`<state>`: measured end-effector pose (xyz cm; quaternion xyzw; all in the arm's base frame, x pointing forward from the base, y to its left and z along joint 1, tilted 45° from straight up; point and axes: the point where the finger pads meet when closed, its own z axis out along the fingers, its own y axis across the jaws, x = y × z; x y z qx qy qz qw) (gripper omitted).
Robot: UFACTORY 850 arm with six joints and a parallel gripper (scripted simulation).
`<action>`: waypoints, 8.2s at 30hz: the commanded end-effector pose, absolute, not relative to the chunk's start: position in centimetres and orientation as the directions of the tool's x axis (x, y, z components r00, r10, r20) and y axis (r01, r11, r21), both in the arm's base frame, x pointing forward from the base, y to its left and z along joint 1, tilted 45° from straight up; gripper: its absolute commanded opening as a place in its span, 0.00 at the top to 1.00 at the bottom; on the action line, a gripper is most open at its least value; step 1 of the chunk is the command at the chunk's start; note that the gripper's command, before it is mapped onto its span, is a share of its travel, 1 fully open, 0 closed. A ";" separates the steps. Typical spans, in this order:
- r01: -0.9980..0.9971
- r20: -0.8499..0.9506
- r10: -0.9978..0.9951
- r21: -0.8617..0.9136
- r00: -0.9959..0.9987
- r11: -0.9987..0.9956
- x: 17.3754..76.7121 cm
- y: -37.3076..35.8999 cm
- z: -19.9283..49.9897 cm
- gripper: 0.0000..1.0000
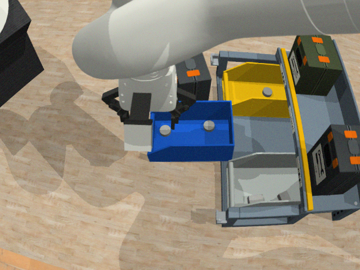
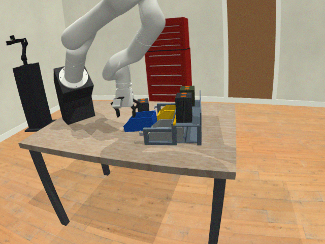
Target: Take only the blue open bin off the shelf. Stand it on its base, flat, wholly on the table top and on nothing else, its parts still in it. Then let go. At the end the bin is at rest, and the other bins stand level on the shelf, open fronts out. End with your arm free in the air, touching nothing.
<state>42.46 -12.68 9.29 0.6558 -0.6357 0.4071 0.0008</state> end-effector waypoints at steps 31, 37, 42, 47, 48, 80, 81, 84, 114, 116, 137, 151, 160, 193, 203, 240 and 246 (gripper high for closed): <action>-0.823 0.470 -0.878 -0.532 -0.091 -0.199 40.1 -10.8 12.6 0.00; -0.823 0.470 -0.878 -0.532 -0.091 -0.199 40.1 -10.8 12.6 0.00; -0.823 0.470 -0.878 -0.532 -0.091 -0.199 40.1 -10.8 12.6 0.00; -0.823 0.470 -0.878 -0.532 -0.092 -0.199 40.4 -11.0 12.3 0.00; -0.823 0.470 -0.878 -0.532 -0.091 -0.199 40.4 -11.1 12.2 0.00; -0.824 0.476 -0.874 -0.531 -0.096 -0.198 40.6 -11.2 12.0 0.00; -0.824 0.473 -0.876 -0.531 -0.094 -0.199 40.6 -11.3 12.0 0.00; -0.823 0.470 -0.878 -0.532 -0.091 -0.199 40.6 -11.3 11.9 0.00; -0.824 0.477 -0.873 -0.530 -0.097 -0.198 40.7 -11.3 11.9 0.00; -0.823 0.470 -0.878 -0.532 -0.091 -0.199 40.7 -11.4 11.9 0.00; -0.823 0.470 -0.878 -0.532 -0.091 -0.199 40.7 -11.4 11.9 0.00; -0.823 0.470 -0.878 -0.532 -0.091 -0.199 40.7 -11.4 11.9 0.00; -0.823 0.470 -0.878 -0.532 -0.091 -0.199 40.7 -11.4 11.9 0.00; -0.823 0.470 -0.878 -0.532 -0.091 -0.199 40.7 -11.4 11.8 0.00; -0.823 0.470 -0.878 -0.532 -0.091 -0.199 40.7 -11.4 11.8 0.00; -0.823 0.470 -0.878 -0.532 -0.091 -0.199 40.7 -11.4 11.8 0.00; -0.823 0.470 -0.878 -0.532 -0.091 -0.199 40.7 -11.4 11.8 0.00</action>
